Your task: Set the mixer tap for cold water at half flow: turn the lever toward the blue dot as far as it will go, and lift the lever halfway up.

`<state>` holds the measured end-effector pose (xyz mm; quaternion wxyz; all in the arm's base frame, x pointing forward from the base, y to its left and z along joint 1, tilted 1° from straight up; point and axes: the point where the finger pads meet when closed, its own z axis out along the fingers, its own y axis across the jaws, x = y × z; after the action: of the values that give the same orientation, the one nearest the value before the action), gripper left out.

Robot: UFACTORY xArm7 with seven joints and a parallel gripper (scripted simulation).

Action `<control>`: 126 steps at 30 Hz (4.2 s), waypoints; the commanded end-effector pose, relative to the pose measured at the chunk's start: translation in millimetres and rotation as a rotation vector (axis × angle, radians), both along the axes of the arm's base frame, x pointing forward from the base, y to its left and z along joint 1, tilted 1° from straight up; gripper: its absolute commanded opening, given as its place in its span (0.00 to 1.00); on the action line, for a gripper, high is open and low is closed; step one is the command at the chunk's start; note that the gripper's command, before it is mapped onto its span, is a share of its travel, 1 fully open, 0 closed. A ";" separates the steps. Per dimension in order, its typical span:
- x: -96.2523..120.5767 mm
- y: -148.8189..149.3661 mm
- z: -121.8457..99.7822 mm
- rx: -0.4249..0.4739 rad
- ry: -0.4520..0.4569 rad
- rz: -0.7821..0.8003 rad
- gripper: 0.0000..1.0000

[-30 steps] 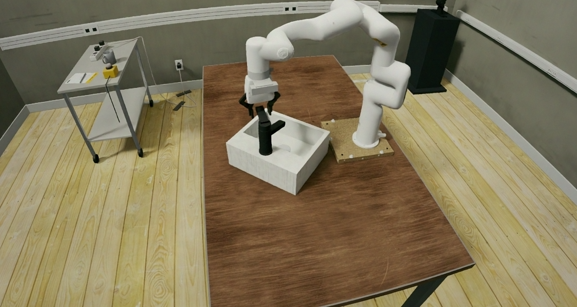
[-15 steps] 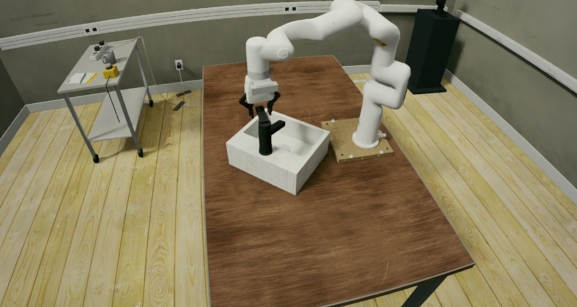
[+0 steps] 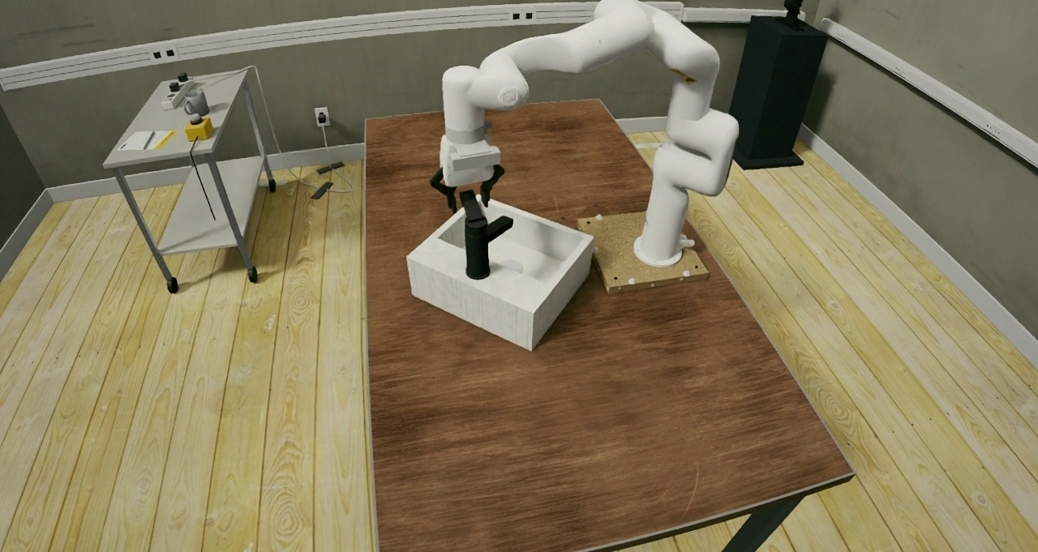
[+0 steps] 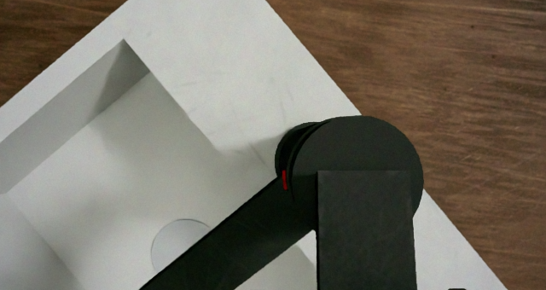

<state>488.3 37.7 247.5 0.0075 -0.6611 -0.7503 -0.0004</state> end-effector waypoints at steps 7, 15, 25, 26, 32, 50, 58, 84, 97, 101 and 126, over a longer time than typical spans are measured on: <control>1.1 -0.1 10.4 0.001 -0.005 0.000 0.69; 1.2 -0.2 24.3 0.001 -0.005 0.000 0.69; 1.4 -0.6 52.6 0.001 -0.005 0.000 0.69; 1.4 -0.6 55.1 0.001 -0.005 0.000 0.69; 1.5 -0.7 63.5 0.001 -0.005 0.000 0.69; 1.5 -0.8 71.7 0.001 -0.005 0.000 0.00; 1.5 -0.8 71.7 0.001 -0.005 0.000 0.00; 1.5 -0.8 71.7 0.001 -0.005 0.000 0.00; 1.5 -0.8 71.7 0.001 -0.005 0.000 0.00; 1.5 -0.8 71.7 0.001 -0.005 0.000 0.00; 1.5 -0.8 71.7 0.001 -0.005 0.000 0.00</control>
<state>489.0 37.0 317.4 0.0075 -0.6611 -0.7503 -0.0005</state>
